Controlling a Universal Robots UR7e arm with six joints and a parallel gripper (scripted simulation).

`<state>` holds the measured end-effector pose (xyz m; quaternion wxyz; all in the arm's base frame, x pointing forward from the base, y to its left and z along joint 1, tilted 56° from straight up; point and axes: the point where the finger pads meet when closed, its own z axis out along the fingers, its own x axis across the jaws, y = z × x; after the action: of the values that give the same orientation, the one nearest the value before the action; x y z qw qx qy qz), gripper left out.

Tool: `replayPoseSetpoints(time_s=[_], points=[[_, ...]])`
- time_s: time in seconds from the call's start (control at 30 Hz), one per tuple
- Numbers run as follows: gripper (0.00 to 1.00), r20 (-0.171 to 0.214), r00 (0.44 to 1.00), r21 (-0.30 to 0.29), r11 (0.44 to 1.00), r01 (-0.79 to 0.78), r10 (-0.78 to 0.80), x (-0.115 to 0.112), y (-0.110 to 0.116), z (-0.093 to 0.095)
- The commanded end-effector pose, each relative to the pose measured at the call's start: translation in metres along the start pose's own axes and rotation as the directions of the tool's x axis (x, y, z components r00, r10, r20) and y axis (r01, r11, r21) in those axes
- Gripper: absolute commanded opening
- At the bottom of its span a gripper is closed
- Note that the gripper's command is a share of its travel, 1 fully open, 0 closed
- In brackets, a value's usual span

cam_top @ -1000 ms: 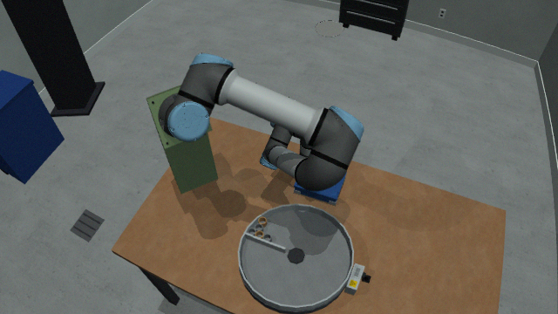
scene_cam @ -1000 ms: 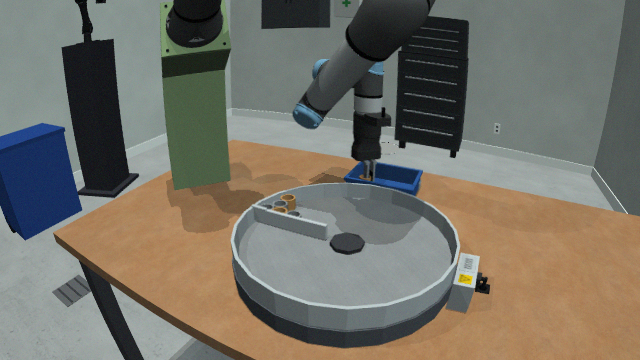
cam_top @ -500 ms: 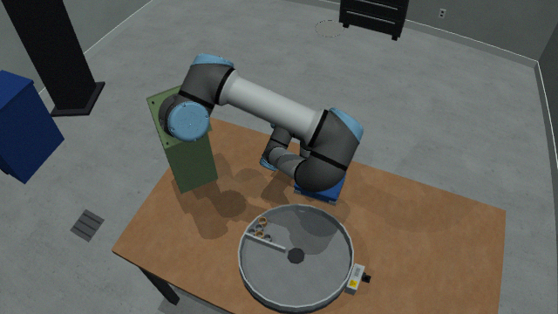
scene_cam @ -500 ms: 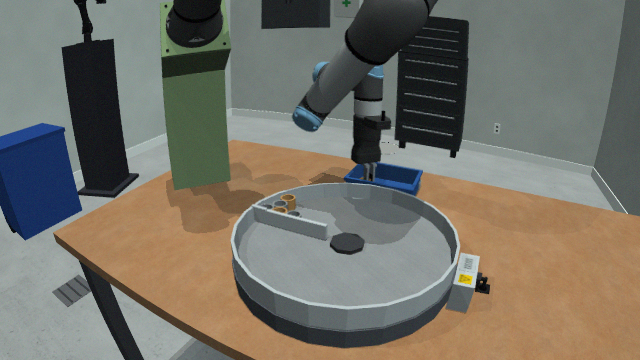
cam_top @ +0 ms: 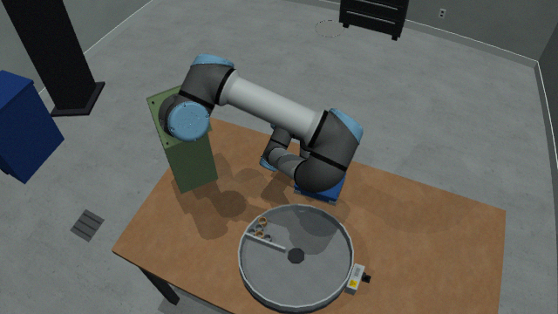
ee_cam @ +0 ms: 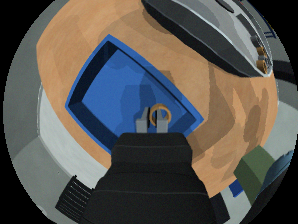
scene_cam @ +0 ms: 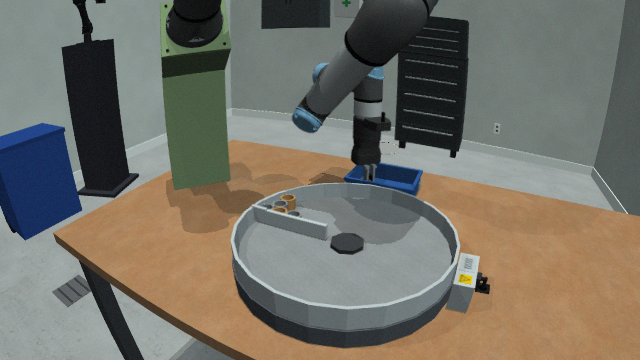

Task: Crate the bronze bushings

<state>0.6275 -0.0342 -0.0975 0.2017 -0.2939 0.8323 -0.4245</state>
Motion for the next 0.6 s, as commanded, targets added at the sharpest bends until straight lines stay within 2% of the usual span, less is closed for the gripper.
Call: replayPoseSetpoints(time_s=[0.0, 0.23, 0.27, 0.57], points=[[0.00, 0.001, 1.000, 0.000, 1.000, 0.000, 0.000, -0.0005, -0.0001, 0.0002], [0.00, 0.001, 1.000, 0.000, 1.000, 0.000, 0.000, -0.0005, -0.0001, 0.0002], [0.42, 0.001, 1.000, 0.000, 1.000, 0.000, 0.000, -0.0005, -0.0001, 0.0001], [0.42, 0.001, 1.000, 0.000, 1.000, 0.000, 0.000, -0.0005, -0.0001, 0.0001]])
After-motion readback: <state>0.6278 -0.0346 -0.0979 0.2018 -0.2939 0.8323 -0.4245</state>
